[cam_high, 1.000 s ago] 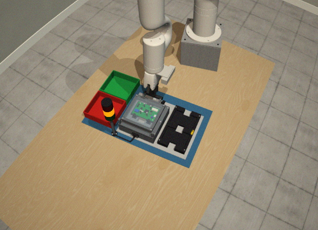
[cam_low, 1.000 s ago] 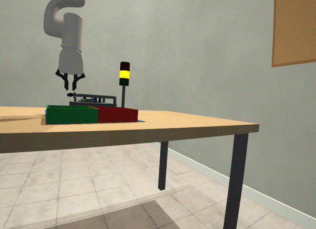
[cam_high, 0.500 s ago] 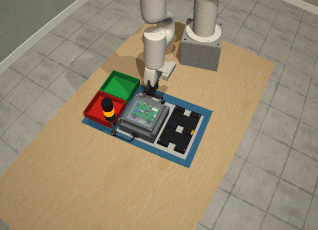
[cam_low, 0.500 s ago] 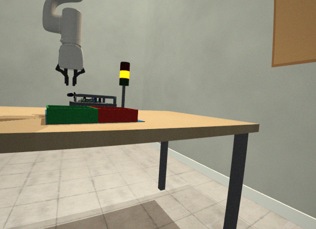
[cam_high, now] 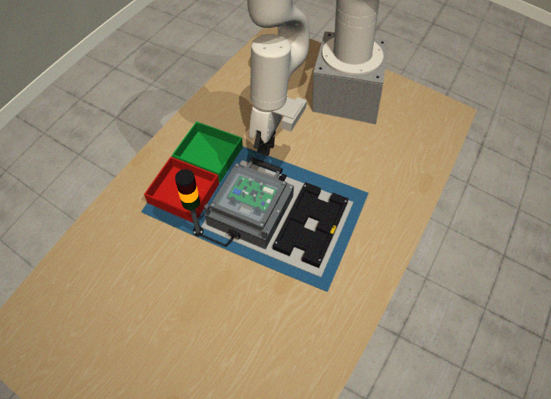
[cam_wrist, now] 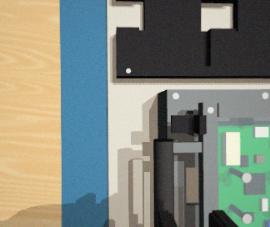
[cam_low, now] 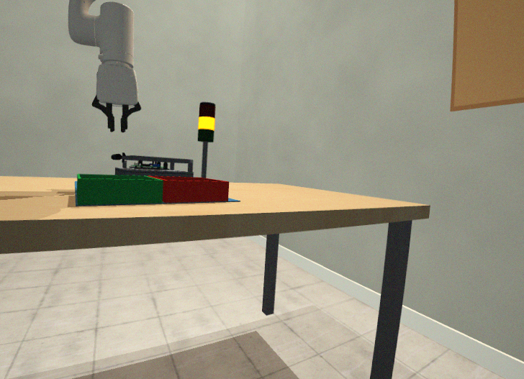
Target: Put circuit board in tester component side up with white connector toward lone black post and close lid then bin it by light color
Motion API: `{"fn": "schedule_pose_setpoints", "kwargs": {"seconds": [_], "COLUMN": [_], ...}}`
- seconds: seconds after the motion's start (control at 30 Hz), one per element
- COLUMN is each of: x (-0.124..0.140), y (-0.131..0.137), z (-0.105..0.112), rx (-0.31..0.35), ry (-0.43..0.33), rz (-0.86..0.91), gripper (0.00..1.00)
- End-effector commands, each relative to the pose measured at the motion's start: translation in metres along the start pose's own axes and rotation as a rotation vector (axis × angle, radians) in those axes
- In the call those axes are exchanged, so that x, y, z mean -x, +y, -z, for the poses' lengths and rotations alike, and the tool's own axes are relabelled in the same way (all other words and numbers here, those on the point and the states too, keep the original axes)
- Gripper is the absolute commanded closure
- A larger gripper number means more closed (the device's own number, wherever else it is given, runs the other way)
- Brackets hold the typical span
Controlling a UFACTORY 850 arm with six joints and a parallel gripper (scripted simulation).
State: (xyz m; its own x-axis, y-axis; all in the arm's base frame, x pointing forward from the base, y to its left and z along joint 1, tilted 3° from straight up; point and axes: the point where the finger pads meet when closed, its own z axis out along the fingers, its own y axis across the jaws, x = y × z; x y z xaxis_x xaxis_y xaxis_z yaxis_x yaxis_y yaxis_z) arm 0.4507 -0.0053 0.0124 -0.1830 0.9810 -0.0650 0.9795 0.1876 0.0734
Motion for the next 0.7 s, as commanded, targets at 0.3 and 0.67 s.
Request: {"fn": "schedule_pose_setpoints", "kwargs": {"seconds": [0.3, 0.67], "x": [0.0003, 0.0003], "y": [0.0019, 0.0019], "z": [0.0153, 0.0153], "rx": [-0.063, -0.063], "ry": [0.010, 0.010], "rz": [0.001, 0.001], "gripper": [0.76, 0.00]}}
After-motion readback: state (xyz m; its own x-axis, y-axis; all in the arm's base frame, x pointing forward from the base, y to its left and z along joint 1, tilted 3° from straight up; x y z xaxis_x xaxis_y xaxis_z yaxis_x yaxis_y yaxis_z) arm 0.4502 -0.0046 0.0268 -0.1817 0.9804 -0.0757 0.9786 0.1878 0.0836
